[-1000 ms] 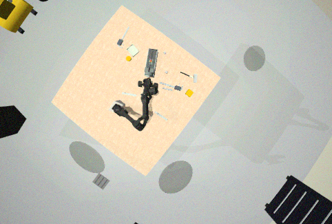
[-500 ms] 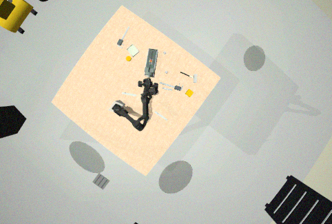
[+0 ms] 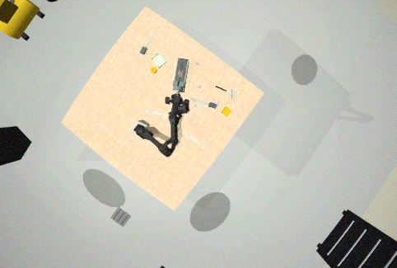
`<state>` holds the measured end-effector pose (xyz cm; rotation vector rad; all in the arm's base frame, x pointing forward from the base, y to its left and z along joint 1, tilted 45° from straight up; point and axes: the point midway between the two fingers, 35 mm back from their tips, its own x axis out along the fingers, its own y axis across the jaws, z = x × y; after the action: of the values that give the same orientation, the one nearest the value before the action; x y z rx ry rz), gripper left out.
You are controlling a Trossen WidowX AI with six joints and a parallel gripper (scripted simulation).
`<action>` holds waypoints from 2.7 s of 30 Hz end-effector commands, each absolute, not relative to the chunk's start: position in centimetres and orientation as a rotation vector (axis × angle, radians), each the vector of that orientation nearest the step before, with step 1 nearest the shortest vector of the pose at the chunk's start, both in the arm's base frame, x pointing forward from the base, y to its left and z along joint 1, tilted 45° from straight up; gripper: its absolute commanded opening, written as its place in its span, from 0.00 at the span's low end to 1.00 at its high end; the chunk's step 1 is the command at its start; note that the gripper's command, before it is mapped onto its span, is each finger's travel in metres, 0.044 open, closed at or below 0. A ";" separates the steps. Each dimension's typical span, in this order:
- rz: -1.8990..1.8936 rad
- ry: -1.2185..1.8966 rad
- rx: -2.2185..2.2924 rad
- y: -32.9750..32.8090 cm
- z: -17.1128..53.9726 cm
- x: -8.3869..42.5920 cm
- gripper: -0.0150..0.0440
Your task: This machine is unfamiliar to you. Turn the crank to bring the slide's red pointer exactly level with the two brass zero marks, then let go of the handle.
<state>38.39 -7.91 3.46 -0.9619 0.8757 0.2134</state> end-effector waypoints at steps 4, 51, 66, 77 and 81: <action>0.194 0.859 -0.970 -8.3 4.2 38.8 0.25; 0.194 0.859 -0.970 -8.3 4.4 38.9 0.25; 0.212 0.877 -0.961 -8.0 3.7 38.5 0.25; 0.212 0.877 -0.961 -8.0 3.7 38.5 0.74; 0.212 0.877 -0.961 -8.0 3.7 38.5 0.92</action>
<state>38.48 -8.04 3.65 -0.9608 0.8783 0.2125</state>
